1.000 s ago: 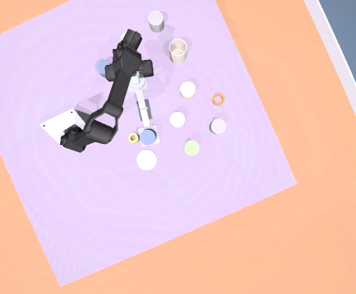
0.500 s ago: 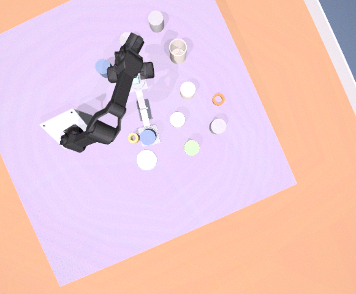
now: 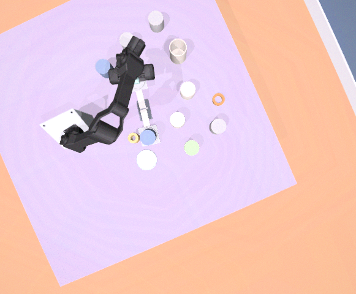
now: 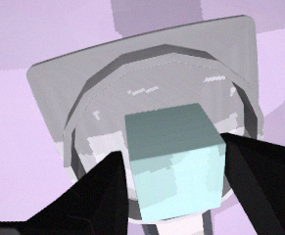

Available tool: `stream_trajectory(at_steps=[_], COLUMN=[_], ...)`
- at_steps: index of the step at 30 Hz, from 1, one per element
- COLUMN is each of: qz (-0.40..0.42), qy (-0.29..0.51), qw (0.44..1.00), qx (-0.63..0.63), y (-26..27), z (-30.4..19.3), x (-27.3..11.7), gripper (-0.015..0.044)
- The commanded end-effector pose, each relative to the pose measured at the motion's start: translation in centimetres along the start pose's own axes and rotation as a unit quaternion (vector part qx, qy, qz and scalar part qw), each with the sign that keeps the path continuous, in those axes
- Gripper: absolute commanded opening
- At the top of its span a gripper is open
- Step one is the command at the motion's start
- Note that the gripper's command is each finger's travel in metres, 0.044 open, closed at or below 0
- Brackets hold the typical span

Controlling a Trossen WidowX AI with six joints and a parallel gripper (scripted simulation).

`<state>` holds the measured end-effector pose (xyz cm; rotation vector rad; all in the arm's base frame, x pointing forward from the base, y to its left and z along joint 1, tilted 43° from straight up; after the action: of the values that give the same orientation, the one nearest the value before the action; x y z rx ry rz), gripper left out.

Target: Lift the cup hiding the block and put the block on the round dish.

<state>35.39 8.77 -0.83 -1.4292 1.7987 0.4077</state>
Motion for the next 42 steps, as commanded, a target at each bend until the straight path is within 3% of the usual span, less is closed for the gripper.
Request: stream_trajectory(at_steps=[1,6,10,25,31,42], qz=[-0.001,-0.001,0.0,0.001,0.003,0.006], qy=[0.002,0.002,0.002,0.0,-0.006,-0.045], qw=[1.0,1.0,1.0,1.0,1.0,0.999], qx=[-0.003,-0.003,-0.003,-0.004,-0.004,-0.004], y=[0.1,0.1,0.0,0.1,-0.7,-4.7], z=[0.0,0.0,0.1,0.1,-1.1,-10.3], x=[0.2,0.2,-0.7,-9.3,-9.2,-7.6], gripper=[0.0142,0.0108,0.0003,0.0,0.0,0.0])
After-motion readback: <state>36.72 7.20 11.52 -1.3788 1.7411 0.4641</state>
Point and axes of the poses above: the point midway between the two fingers, 35 mm back from their tips, its own x axis out along the fingers, its own y axis across the jaws, z = x × y, the point moved 8 cm from there along -x, back along the fingers, and after that the axes turned 2 degrees about -x, right-handed, at the moved point
